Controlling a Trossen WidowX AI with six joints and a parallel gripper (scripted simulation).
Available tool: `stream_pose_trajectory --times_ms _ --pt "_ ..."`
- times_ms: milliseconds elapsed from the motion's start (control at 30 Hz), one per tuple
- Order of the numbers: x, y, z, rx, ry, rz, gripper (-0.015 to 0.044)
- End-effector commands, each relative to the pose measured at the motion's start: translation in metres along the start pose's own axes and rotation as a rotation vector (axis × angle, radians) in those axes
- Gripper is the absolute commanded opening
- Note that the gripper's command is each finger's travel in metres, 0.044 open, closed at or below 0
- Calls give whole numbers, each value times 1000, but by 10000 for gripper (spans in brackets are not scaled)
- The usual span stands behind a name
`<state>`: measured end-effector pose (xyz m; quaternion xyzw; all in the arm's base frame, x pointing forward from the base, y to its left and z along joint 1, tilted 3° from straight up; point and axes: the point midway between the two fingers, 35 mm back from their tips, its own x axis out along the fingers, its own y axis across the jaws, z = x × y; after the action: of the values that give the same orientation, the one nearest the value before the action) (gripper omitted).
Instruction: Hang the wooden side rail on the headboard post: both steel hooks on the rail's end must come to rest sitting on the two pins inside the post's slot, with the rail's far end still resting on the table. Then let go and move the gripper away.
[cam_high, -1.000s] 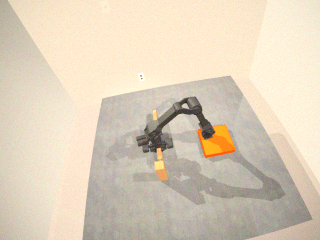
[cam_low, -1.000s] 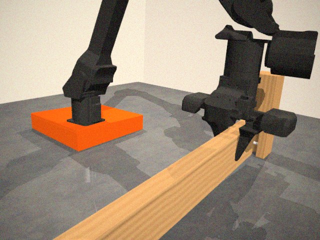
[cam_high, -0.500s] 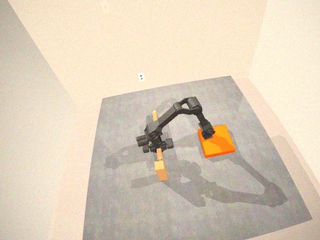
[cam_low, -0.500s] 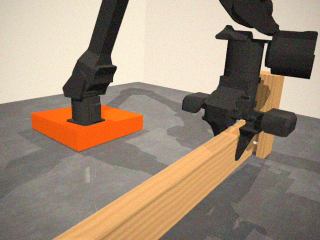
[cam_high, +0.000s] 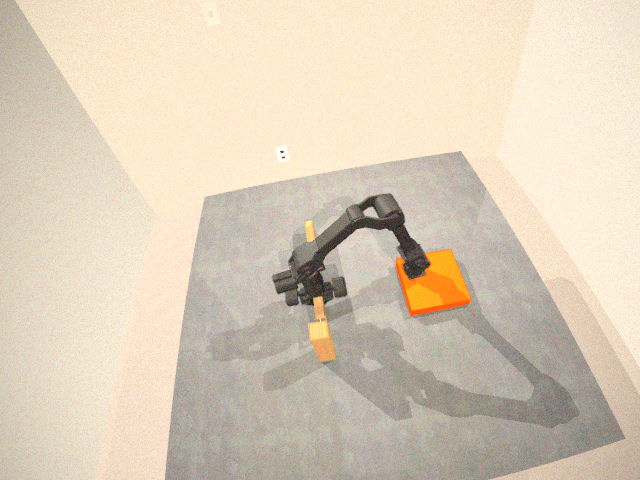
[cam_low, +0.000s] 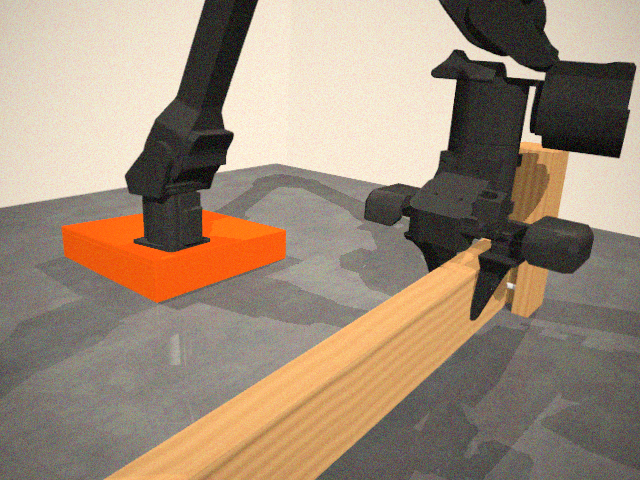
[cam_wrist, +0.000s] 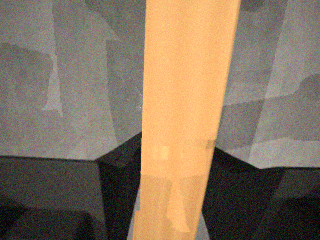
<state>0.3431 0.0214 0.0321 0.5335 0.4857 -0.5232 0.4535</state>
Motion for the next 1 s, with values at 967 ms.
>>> stream_pose_trajectory --times_ms 967 --pt "-4 4 -5 4 7 14 0"
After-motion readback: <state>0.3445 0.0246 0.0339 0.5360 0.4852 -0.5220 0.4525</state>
